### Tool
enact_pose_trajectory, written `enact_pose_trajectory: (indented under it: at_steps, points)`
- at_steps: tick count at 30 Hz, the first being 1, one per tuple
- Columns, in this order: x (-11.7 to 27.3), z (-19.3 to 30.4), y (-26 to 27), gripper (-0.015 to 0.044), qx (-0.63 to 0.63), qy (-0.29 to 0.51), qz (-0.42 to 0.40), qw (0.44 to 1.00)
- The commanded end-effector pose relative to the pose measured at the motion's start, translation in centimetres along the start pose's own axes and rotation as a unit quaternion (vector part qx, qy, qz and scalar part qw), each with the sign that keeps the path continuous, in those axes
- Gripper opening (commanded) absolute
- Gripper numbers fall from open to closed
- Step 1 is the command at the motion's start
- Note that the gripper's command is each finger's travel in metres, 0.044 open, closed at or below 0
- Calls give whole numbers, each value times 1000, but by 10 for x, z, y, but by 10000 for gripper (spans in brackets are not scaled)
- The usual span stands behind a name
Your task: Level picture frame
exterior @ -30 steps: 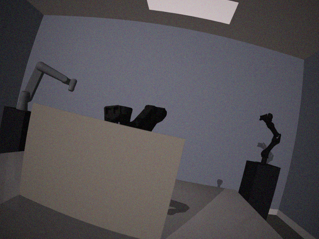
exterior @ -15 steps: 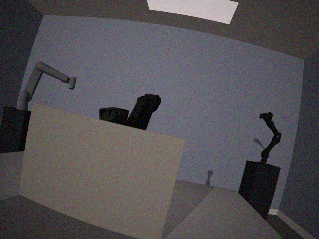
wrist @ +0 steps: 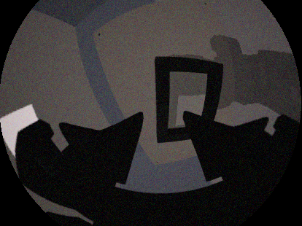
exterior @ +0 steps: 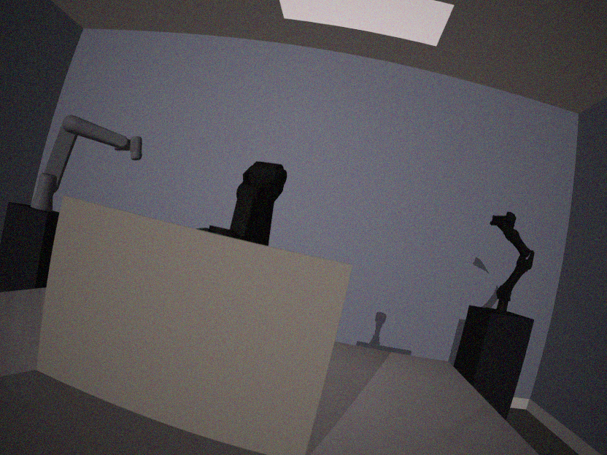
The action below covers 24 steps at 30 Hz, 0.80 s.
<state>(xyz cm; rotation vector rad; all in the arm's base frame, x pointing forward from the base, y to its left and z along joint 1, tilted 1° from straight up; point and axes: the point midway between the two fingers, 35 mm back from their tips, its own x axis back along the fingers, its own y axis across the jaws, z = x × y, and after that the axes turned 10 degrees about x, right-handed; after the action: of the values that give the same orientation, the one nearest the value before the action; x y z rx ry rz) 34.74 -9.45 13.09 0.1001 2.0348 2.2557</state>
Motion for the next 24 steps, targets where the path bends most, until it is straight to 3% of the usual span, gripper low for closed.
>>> enact_pose_trajectory:
  at_steps: [1, 24]
  points:
    - [-3, -1, -1, 260, 2, -2, -2, 1000]
    - [-19, -1, 0, 260, 2, -2, -3, 1000]
